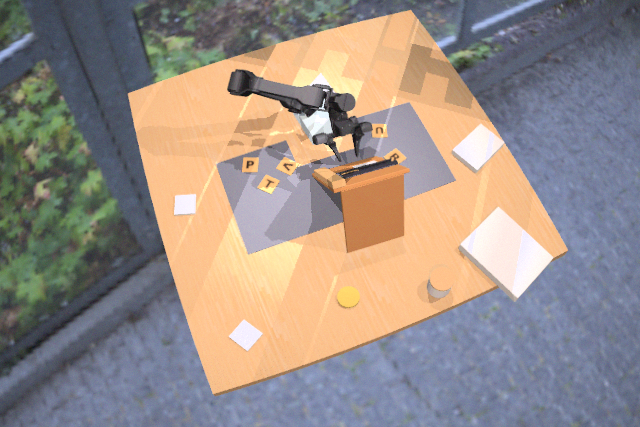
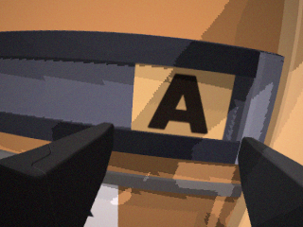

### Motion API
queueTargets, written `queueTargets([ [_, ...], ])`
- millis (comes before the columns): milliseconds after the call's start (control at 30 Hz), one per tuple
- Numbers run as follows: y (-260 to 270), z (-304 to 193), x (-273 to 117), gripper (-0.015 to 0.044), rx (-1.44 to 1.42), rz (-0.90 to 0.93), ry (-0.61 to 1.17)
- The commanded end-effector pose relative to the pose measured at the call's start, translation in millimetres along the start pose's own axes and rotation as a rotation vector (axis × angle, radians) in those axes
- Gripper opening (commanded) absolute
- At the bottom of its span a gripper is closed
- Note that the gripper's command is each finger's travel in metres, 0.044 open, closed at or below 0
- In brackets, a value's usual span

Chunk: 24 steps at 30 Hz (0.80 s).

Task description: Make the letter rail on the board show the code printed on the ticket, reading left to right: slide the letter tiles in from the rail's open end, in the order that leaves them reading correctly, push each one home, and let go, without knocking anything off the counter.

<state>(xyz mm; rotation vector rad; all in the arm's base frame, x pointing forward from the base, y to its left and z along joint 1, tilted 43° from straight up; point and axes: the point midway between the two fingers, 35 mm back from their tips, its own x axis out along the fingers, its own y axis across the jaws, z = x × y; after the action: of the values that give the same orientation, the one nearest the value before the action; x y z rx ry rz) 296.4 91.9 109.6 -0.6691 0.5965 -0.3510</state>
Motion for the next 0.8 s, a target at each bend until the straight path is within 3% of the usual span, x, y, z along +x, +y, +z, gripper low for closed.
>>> queueTargets([
  [0,0.2,-0.2,0.1,0.019,-0.001,0.0,0.0],
  [233,0.2,-0.2,0.1,0.0006,-0.001,0.0,0.0],
  [533,0.8,0.4,0.5,0.0,-0.001,0.002,0.005],
  [767,21.1,17.3,12.5,0.0,-0.012,0.055,0.204],
])
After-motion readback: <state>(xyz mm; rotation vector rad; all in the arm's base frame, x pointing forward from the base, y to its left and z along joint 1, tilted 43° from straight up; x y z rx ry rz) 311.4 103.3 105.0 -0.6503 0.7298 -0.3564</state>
